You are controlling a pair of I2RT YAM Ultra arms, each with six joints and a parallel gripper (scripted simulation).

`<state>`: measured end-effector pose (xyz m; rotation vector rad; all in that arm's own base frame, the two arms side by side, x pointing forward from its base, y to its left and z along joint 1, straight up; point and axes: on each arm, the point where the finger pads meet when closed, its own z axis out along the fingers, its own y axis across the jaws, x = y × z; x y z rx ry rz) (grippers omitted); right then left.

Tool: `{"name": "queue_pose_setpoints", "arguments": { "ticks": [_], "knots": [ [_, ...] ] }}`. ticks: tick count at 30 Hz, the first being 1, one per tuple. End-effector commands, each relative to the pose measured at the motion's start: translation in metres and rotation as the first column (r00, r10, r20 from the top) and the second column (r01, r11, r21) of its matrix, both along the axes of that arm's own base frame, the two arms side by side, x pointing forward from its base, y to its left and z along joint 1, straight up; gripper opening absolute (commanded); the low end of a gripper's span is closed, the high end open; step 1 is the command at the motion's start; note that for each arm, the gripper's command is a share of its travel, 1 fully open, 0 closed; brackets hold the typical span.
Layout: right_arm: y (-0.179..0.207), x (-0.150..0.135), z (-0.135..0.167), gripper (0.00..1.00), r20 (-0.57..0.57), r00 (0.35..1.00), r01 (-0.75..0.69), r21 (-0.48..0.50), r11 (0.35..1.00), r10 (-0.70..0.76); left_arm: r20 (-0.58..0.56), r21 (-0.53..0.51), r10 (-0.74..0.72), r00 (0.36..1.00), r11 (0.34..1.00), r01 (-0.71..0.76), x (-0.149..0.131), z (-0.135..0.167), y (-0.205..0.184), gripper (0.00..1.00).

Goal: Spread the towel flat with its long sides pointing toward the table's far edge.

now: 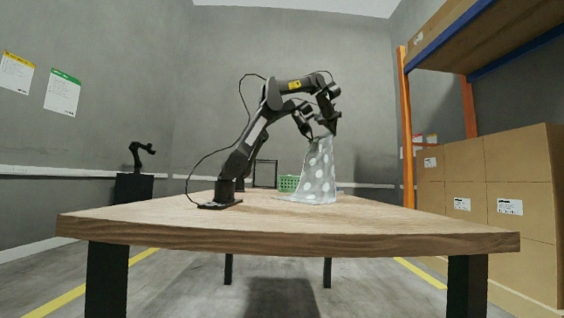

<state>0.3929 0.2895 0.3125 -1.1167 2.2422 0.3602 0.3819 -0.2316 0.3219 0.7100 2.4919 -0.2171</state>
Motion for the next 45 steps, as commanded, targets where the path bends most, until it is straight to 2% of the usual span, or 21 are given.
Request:
{"name": "queue_pose_setpoints", "arguments": {
  "ticks": [1, 2, 3, 5, 6, 10, 11, 13, 14, 16, 17, 19, 20, 24, 25, 29, 30, 36, 45],
  "knots": [
    [-0.003, -0.01, 0.039, 0.0, 0.075, 0.996, 0.043, 0.069, 0.997, -0.048, 0.049, -0.027, 0.018, 0.999, 0.999, -0.017, 0.001, 0.025, 0.011, 0.0],
    [-0.006, -0.015, 0.06, 0.0, 0.113, 0.99, 0.067, 0.118, 0.991, -0.08, 0.14, -0.079, 0.03, 0.99, 0.997, -0.019, -0.004, 0.059, 0.018, 0.0],
    [-0.006, -0.015, 0.06, 0.0, 0.113, 0.99, 0.067, 0.118, 0.991, -0.08, 0.165, -0.094, 0.034, 0.986, 0.995, -0.018, 0.0, 0.063, 0.016, 0.0],
    [-0.006, -0.015, 0.06, 0.0, 0.113, 0.99, 0.067, 0.118, 0.991, -0.08, 0.138, -0.078, 0.032, 0.99, 0.997, -0.021, -0.003, 0.056, 0.017, 0.0],
    [-0.008, -0.02, 0.08, 0.0, 0.152, 0.982, 0.086, 0.17, 0.982, -0.112, 0.235, -0.135, 0.05, 0.971, 0.991, -0.018, 0.004, 0.084, 0.017, 0.0],
    [-0.008, -0.02, 0.08, 0.0, 0.152, 0.982, 0.086, 0.17, 0.982, -0.112, 0.24, -0.138, 0.054, 0.969, 0.99, -0.021, 0.004, 0.084, 0.018, 0.0],
    [-0.01, -0.025, 0.099, 0.0, 0.191, 0.971, 0.101, 0.224, 0.969, -0.145, 0.274, -0.158, 0.067, 0.96, 0.987, -0.024, 0.009, 0.09, 0.018, 0.0],
    [-0.01, -0.025, 0.099, 0.0, 0.191, 0.971, 0.101, 0.224, 0.969, -0.145, 0.28, -0.162, 0.071, 0.957, 0.987, -0.026, 0.01, 0.09, 0.018, 0.0],
    [-0.012, -0.03, 0.117, 0.0, 0.23, 0.957, 0.109, 0.281, 0.953, -0.177, 0.345, -0.204, 0.092, 0.934, 0.979, -0.021, 0.013, 0.108, 0.019, 0.0],
    [-0.012, -0.03, 0.117, 0.0, 0.23, 0.957, 0.109, 0.281, 0.953, -0.177, 0.351, -0.21, 0.095, 0.931, 0.978, -0.021, 0.013, 0.108, 0.019, 0.0],
    [-0.013, -0.034, 0.134, 0.0, 0.267, 0.941, 0.112, 0.336, 0.935, -0.209, 0.413, -0.251, 0.117, 0.903, 0.968, -0.011, 0.017, 0.124, 0.019, 0.0],
    [-0.013, -0.034, 0.134, 0.0, 0.267, 0.941, 0.112, 0.336, 0.935, -0.209, 0.419, -0.254, 0.119, 0.9, 0.967, -0.009, 0.017, 0.124, 0.019, 0.0],
    [-0.014, -0.038, 0.149, 0.0, 0.292, 0.927, 0.115, 0.378, 0.919, -0.236, 0.471, -0.289, 0.139, 0.871, 0.957, 0.003, 0.02, 0.139, 0.02, 0.0],
    [-0.016, -0.037, 0.149, 0.0, 0.292, 0.926, 0.119, 0.378, 0.918, -0.24, 0.472, -0.287, 0.138, 0.871, 0.958, 0.004, 0.02, 0.139, 0.02, 0.0],
    [-0.015, -0.042, 0.174, 0.0, 0.314, 0.913, 0.115, 0.415, 0.902, -0.261, 0.516, -0.317, 0.159, 0.842, 0.948, 0.015, 0.023, 0.164, 0.019, 0.0],
    [-0.011, -0.034, 0.163, 0.0, 0.3, 0.918, 0.126, 0.399, 0.908, -0.259, 0.501, -0.305, 0.151, 0.852, 0.952, 0.011, 0.03, 0.154, 0.016, 0.0],
    [-0.012, -0.039, 0.168, 0.0, 0.289, 0.919, 0.14, 0.398, 0.907, -0.268, 0.52, -0.321, 0.164, 0.838, 0.947, 0.014, 0.032, 0.165, 0.016, 0.0],
    [-0.013, -0.043, 0.184, 0.0, 0.295, 0.91, 0.15, 0.419, 0.896, -0.291, 0.548, -0.339, 0.179, 0.817, 0.941, 0.021, 0.036, 0.181, 0.015, 0.0],
    [-0.016, -0.043, 0.189, 0.0, 0.297, 0.905, 0.16, 0.426, 0.89, -0.305, 0.542, -0.333, 0.177, 0.821, 0.943, 0.017, 0.035, 0.18, 0.016, 0.0]
  ]
}}
